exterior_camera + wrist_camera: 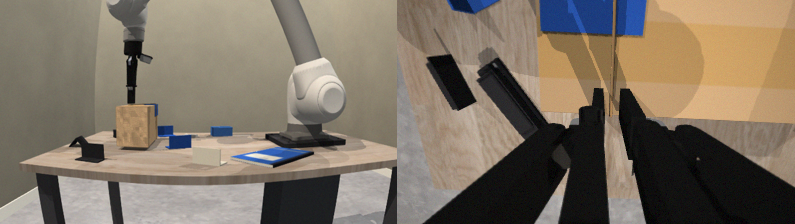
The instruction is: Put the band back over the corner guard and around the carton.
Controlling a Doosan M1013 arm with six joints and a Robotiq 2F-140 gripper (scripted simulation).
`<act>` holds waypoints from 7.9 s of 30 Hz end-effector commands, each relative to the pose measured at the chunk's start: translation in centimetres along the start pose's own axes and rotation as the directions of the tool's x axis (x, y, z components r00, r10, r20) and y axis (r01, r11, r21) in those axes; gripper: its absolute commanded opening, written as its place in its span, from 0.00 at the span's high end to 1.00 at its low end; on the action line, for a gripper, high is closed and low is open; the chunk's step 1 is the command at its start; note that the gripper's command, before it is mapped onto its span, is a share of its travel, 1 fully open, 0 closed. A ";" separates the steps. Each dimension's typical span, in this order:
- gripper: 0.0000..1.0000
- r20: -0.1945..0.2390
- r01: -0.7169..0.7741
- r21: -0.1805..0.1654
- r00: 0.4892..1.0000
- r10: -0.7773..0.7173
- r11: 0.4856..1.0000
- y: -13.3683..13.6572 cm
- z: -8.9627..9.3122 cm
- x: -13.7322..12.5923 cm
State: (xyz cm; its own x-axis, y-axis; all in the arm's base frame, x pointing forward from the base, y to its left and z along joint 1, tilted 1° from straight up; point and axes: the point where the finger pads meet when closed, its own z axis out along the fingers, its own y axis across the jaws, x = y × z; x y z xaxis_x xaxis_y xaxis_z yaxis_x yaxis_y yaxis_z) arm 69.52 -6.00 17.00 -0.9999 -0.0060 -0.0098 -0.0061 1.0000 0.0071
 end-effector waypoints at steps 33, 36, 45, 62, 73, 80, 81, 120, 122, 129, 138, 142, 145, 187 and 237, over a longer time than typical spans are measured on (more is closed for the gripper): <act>0.82 0.001 0.000 0.000 1.000 0.000 1.000 0.0 0.2 0.0; 0.82 0.001 0.000 0.000 1.000 0.000 1.000 0.0 0.3 0.0; 0.82 0.001 0.000 0.000 1.000 0.000 1.000 0.0 0.4 0.0; 0.82 0.001 0.000 0.000 1.000 0.000 1.000 0.0 0.5 0.0; 0.82 0.001 0.000 0.000 1.000 0.000 1.000 0.0 0.5 0.0; 0.90 0.001 0.000 0.000 1.000 0.000 1.000 0.0 0.5 0.0; 0.90 0.001 0.000 0.000 1.000 0.000 1.000 0.0 0.5 0.0; 0.90 0.001 0.000 0.000 1.000 0.000 1.000 0.0 0.3 0.0; 0.90 0.001 0.000 0.000 1.000 0.000 1.000 0.0 0.3 0.0; 0.90 0.001 0.000 0.000 1.000 0.000 1.000 -0.3 0.3 0.0; 0.90 0.001 0.000 0.000 1.000 0.000 1.000 -1.2 0.3 0.0; 0.90 0.001 0.000 0.000 1.000 0.000 1.000 -1.3 0.3 0.0; 0.90 0.001 0.000 0.000 1.000 0.000 1.000 -1.4 0.3 0.0; 0.82 0.001 0.000 0.000 1.000 0.000 1.000 -0.8 0.3 0.0; 0.82 0.001 0.000 0.000 1.000 0.000 1.000 -0.8 -2.4 0.0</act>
State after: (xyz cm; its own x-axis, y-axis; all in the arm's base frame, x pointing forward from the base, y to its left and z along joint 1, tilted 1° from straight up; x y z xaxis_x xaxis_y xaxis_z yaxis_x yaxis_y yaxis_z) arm 69.48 -6.81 18.96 -0.9999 -0.0063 -0.0099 -0.0064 1.0000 0.0071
